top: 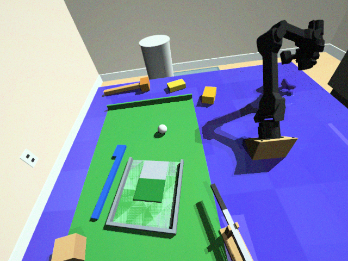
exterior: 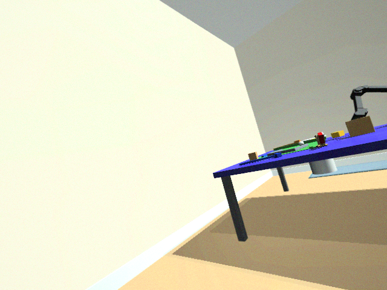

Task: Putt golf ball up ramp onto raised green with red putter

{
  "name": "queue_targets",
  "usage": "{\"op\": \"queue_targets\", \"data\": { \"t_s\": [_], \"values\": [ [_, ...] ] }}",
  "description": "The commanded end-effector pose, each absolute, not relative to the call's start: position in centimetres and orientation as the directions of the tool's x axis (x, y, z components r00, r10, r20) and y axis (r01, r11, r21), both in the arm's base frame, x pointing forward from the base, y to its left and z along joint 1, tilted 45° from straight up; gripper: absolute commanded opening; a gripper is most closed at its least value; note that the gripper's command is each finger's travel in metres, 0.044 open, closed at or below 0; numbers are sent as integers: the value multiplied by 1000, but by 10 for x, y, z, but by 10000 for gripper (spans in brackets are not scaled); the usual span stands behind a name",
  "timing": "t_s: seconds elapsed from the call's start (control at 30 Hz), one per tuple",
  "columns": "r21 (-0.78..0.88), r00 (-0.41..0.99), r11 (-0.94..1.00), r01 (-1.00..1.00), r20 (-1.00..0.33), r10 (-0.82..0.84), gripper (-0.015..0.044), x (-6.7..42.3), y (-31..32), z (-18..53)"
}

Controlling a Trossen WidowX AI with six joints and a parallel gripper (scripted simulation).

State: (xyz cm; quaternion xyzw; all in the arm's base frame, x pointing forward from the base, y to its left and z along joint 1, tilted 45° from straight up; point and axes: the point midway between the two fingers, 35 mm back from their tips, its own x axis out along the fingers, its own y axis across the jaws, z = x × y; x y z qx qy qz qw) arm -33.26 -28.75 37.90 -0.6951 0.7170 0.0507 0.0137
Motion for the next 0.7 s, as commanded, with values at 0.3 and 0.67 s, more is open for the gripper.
{"op": "queue_targets", "data": {
  "t_s": [0.3, 0.67],
  "values": [
    [316, 78, -103, -943, -93, -993, 440, -280, -336, 379],
    [719, 204, -186, -669, -63, -977, 440, -191, -376, 399]
  ]
}}
